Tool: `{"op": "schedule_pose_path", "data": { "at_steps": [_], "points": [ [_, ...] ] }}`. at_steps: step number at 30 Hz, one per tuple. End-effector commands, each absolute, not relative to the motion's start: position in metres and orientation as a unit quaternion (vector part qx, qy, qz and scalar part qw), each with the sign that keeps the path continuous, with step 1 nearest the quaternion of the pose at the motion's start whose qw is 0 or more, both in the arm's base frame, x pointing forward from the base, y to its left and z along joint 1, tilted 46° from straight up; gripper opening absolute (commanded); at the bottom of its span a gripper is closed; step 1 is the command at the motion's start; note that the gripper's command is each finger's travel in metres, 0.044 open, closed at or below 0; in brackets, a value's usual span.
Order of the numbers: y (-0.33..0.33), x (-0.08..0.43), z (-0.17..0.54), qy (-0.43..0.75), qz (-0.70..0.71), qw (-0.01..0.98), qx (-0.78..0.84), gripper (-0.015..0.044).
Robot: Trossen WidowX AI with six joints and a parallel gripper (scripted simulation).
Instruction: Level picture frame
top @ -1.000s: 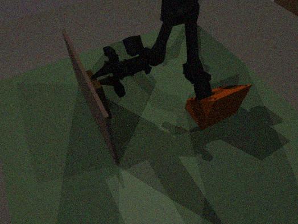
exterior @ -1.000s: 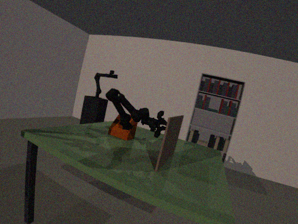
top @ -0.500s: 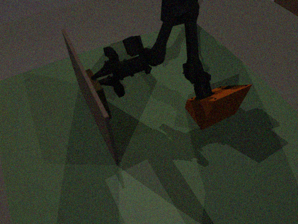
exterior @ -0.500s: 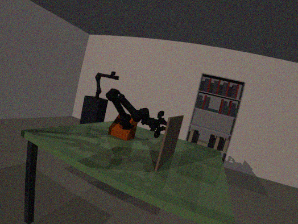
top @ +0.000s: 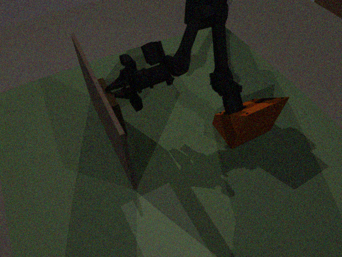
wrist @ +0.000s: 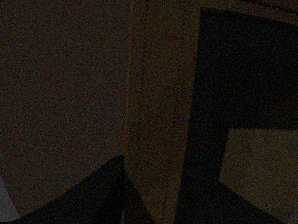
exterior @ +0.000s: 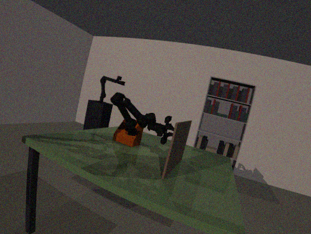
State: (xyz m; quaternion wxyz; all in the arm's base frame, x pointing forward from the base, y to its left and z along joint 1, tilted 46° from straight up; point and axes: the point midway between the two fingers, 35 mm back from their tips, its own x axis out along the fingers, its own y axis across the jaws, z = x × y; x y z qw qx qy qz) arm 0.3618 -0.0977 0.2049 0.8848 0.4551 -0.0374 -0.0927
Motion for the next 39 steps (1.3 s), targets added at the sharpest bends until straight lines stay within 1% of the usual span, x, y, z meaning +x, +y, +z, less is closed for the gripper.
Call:
{"op": "schedule_pose_path", "data": {
  "at_steps": [1,36,39],
  "points": [
    [-0.0977,0.3618,0.2050,-0.038,-0.094,0.890,0.444,0.0000],
    [-0.0976,0.3618,0.2042,-0.032,-0.097,0.925,0.366,0.0000],
    [-0.0976,0.3619,0.2039,-0.031,-0.096,0.923,0.372,0.0079]
  ]
}}
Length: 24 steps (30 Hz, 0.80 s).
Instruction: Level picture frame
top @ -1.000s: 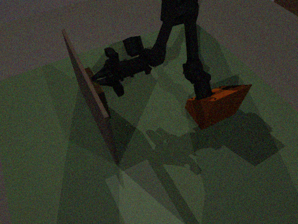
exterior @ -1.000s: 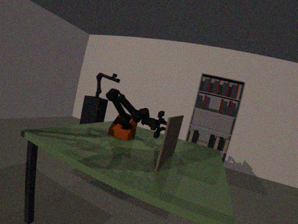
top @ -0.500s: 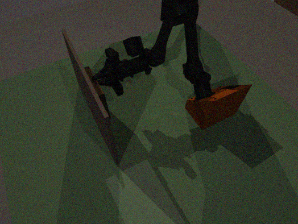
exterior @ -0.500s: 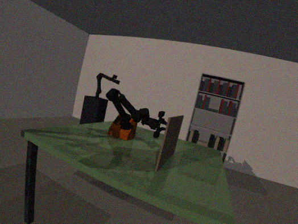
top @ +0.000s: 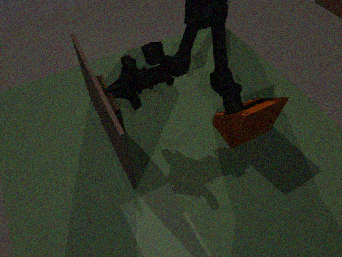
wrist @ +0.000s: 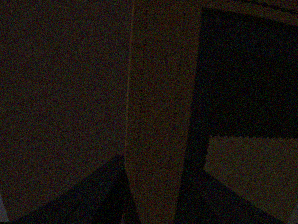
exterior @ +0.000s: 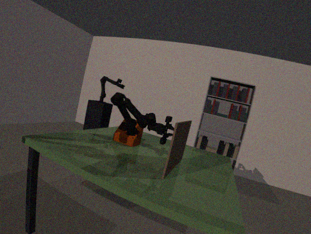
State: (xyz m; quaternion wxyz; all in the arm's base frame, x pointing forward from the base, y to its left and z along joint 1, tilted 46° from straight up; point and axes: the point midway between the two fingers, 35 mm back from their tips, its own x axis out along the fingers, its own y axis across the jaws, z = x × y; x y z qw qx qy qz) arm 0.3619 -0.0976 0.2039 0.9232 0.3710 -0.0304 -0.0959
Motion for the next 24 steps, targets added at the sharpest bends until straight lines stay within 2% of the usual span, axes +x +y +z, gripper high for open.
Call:
{"op": "schedule_pose_path", "data": {
  "at_steps": [1,7,12,24],
  "points": [
    [-0.098,0.362,0.204,-0.031,-0.096,0.923,0.372,0.0105],
    [-0.098,0.362,0.204,-0.031,-0.096,0.923,0.372,0.0260],
    [-0.097,0.357,0.206,-0.031,-0.095,0.920,0.378,0.0260],
    [-0.083,0.271,0.207,-0.043,-0.083,0.862,0.498,0.0260]
  ]
}}
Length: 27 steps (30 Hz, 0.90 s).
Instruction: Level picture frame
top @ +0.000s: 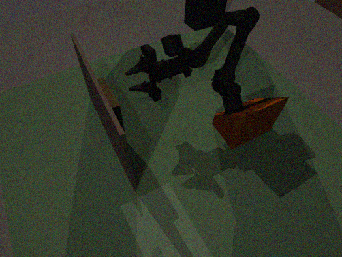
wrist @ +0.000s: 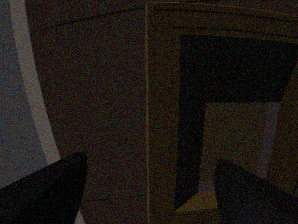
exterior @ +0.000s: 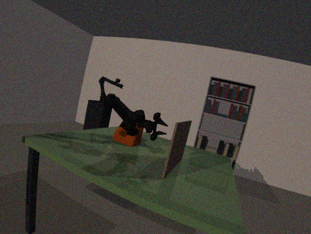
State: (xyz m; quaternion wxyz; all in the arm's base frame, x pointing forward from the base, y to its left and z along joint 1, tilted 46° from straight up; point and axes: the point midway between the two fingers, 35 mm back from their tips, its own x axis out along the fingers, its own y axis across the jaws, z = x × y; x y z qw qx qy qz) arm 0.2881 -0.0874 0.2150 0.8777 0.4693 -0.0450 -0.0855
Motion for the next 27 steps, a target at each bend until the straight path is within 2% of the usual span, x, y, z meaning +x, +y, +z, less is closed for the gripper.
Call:
{"op": "schedule_pose_path", "data": {
  "at_steps": [1,8,21,27],
  "points": [
    [-0.082,0.266,0.205,-0.043,-0.082,0.858,0.505,0.0260],
    [-0.077,0.258,0.218,-0.041,-0.085,0.861,0.500,0.0260],
    [-0.036,0.173,0.236,-0.008,-0.095,0.854,0.512,0.0260],
    [-0.039,0.178,0.235,-0.009,-0.094,0.854,0.511,0.0260]
  ]
}}
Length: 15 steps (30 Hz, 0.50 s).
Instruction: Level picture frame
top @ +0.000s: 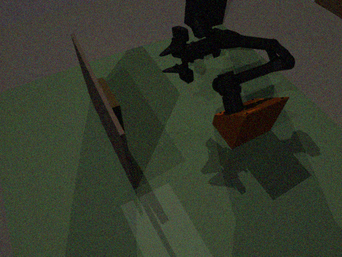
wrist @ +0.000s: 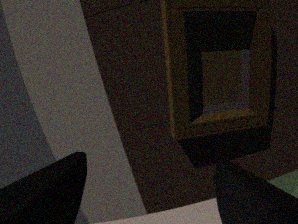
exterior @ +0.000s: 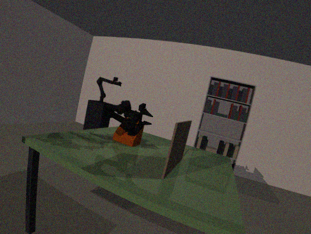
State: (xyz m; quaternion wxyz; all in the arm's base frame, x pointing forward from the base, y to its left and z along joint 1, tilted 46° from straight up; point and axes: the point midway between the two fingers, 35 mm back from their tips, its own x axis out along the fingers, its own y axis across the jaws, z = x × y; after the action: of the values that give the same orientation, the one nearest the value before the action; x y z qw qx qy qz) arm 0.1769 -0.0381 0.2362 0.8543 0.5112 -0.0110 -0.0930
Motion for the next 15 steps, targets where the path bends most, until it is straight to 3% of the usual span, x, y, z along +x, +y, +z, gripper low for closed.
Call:
{"op": "schedule_pose_path", "data": {
  "at_steps": [1,15],
  "points": [
    [-0.0375,0.1750,0.2353,-0.007,-0.092,0.855,0.510,0.0260],
    [-0.0360,0.1714,0.2355,-0.006,-0.091,0.856,0.509,0.0260]
  ]
}}
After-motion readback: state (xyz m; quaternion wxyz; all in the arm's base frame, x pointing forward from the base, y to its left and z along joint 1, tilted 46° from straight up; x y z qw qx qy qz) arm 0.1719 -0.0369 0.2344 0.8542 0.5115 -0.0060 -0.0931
